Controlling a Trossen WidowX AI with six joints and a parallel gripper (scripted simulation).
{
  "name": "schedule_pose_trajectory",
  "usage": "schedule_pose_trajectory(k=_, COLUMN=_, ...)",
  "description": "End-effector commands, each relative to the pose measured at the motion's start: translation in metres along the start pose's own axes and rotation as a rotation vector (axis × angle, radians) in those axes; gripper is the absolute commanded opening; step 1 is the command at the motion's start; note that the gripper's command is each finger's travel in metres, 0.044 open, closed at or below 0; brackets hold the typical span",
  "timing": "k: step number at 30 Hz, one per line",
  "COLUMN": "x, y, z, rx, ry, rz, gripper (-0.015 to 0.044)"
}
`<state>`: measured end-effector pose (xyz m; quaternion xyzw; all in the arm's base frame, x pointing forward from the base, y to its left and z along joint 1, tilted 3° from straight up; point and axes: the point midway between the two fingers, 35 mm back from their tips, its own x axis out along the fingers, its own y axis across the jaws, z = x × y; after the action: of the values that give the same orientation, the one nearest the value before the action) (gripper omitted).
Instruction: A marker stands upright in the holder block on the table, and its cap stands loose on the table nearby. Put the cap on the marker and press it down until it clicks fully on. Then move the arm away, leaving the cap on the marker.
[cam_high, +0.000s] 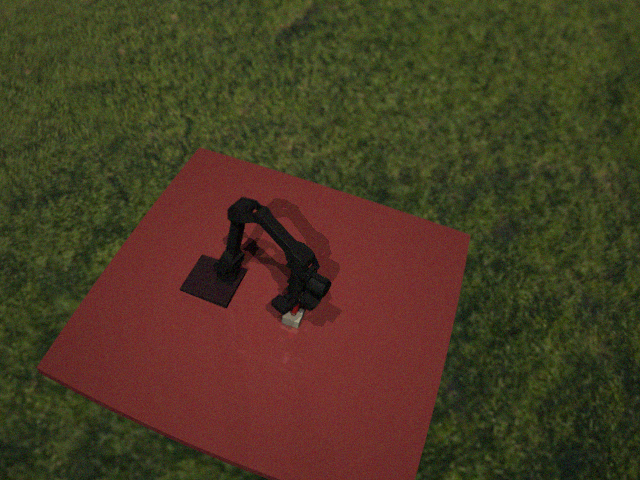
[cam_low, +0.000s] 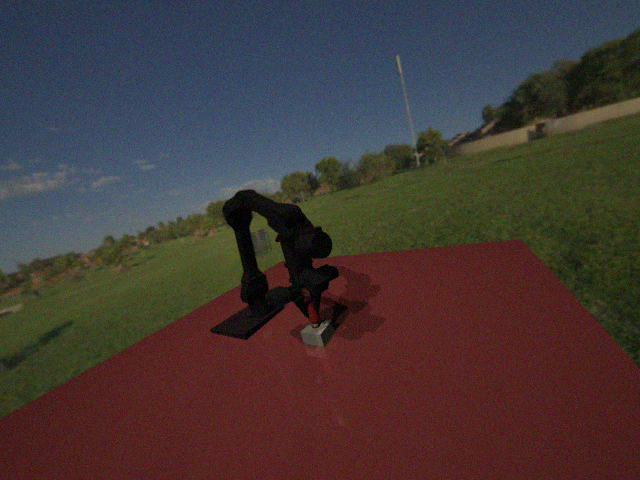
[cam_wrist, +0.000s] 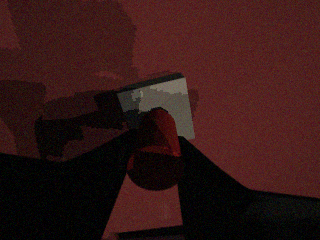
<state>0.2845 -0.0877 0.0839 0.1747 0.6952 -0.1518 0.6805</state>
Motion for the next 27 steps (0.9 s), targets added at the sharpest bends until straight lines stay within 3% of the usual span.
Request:
schedule_pose_trajectory(k=1, x=0.002, y=0.000, z=0.000, rx=-0.001, ry=0.000, rz=0.000, gripper=0.0000)
schedule_pose_trajectory(k=5, x=0.002, y=0.000, z=0.000, rx=-0.001, ry=0.000, rz=0.000, gripper=0.0000)
schedule_pose_trajectory(k=22, x=0.001, y=0.000, z=0.000, rx=0.000, ry=0.000, rz=0.000, gripper=0.0440)
schedule_pose_trajectory(k=27, x=-0.029, y=0.000, z=0.002, rx=0.000, ry=0.000, rz=0.000, gripper=0.0440)
